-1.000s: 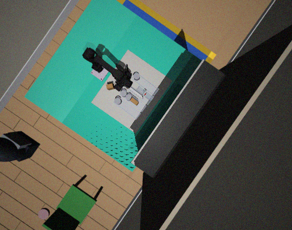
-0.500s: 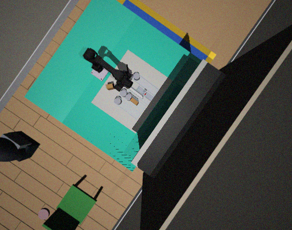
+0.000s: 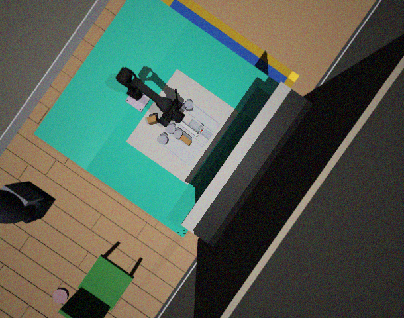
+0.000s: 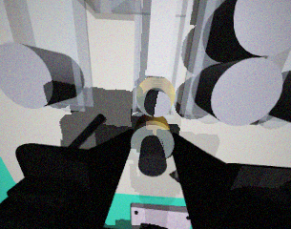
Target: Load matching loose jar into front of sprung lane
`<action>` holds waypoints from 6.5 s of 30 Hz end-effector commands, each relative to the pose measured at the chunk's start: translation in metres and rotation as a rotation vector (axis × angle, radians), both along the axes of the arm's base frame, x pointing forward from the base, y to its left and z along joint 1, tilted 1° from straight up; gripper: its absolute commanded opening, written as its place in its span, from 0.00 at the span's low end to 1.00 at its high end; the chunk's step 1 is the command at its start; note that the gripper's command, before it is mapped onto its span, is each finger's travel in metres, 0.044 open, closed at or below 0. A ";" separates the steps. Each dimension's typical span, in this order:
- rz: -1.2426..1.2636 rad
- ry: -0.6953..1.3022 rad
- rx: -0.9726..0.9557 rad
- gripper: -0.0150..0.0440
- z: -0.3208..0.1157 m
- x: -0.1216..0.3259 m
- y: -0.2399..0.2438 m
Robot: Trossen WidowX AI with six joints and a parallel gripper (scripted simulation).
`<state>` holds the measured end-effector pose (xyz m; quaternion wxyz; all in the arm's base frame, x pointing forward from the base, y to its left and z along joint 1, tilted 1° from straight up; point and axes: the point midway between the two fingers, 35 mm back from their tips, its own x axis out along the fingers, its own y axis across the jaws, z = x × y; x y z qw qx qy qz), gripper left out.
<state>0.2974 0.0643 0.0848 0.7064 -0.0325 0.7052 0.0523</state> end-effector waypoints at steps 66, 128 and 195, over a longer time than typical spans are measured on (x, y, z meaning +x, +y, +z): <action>0.005 -0.027 0.002 0.25 0.007 0.032 0.004; 0.005 -0.028 0.002 0.25 0.009 0.043 0.005; 0.005 -0.028 0.002 0.25 0.007 0.047 0.006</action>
